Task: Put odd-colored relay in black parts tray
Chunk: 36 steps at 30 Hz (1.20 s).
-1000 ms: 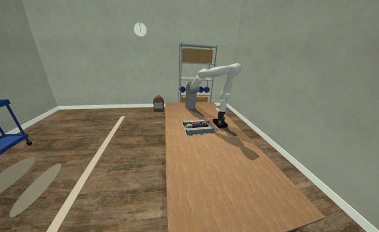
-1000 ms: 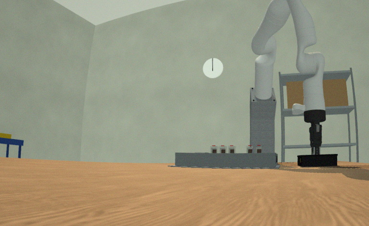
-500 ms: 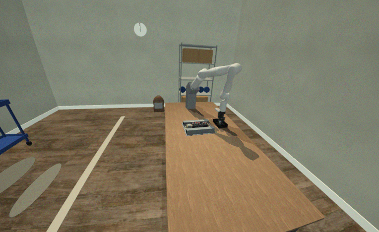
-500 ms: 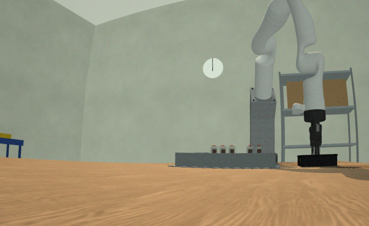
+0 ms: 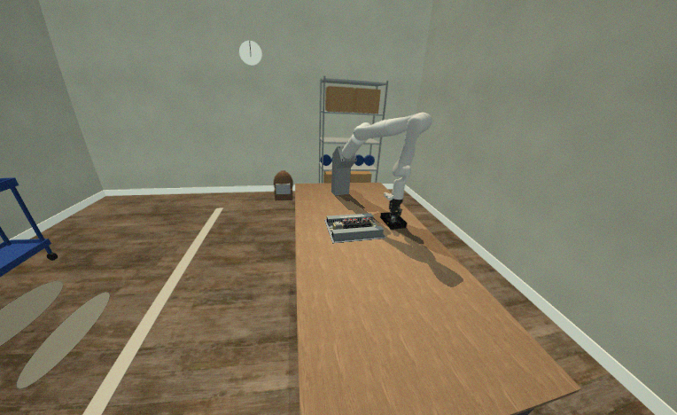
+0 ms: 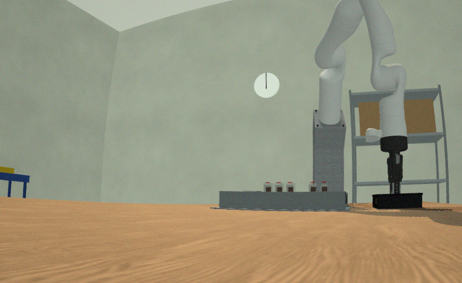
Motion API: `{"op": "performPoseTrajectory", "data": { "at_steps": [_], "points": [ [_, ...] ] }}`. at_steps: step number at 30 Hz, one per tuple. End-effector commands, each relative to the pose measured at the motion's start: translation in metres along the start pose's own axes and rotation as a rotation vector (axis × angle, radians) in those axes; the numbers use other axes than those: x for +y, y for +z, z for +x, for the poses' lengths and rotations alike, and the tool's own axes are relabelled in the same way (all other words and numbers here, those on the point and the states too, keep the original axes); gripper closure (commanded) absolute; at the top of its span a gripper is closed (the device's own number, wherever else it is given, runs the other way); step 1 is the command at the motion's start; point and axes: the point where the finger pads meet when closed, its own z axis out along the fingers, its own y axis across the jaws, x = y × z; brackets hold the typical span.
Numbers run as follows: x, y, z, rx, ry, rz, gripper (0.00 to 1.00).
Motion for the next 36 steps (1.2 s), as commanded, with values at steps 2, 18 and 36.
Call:
{"op": "performPoseTrajectory", "data": {
  "at_steps": [2, 18, 36],
  "points": [
    [-0.001, -0.002, -0.001, -0.002, 0.000, 0.002, 0.39],
    [-0.001, -0.008, -0.001, -0.002, 0.000, 0.002, 0.39],
    [-0.001, -0.016, -0.001, -0.002, 0.000, 0.002, 0.39]
  ]
}}
